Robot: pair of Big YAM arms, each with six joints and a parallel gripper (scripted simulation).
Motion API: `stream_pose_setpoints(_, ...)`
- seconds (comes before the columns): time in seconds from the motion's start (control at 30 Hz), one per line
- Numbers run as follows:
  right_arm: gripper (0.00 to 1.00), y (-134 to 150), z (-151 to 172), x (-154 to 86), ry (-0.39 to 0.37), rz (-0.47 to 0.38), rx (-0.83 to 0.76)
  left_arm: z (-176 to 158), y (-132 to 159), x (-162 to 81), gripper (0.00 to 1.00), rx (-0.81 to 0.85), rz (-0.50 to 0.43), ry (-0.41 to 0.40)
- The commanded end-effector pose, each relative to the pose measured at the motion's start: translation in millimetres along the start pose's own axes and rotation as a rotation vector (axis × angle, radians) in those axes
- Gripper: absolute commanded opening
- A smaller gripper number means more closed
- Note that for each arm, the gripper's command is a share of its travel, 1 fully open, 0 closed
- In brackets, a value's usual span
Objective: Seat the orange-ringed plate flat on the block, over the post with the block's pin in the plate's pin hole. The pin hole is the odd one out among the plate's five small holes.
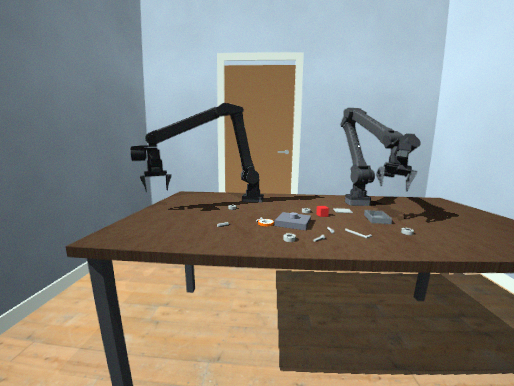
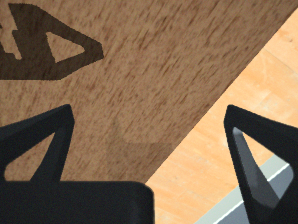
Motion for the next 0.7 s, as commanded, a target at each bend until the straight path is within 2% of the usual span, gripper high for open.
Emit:
stream_pose_setpoints(0.0, 1.0, -0.1, -1.4, -5.1, 0.011, 0.004, -0.002, -0.4, -3.2, -1.6, 1.0, 0.004, -0.008, -0.001)
stream_pose_setpoints(0.57, 1.0, -0.1, -1.4, -5.1, 0.011, 0.004, -0.002, -0.4, -3.2, -1.6, 1.0, 0.004, -0.008, -0.001)
stream_pose_setpoints(0.67, 1.0, -7.7, 9.9, -6.2, 0.028, 0.002, 0.054, -9.1, 17.7, 0.3, 1.0, 0.032, 0.025, 0.012)
Point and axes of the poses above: on each arm, the point where the finger pads meet when closed, its own x axis out along the fingers, its own z axis across the jaws, y = z × x, the point moved 9 cm from there along -x, back along the fingers, and after that the axes turned 15 degrees about -x, right-handed, at the moved point
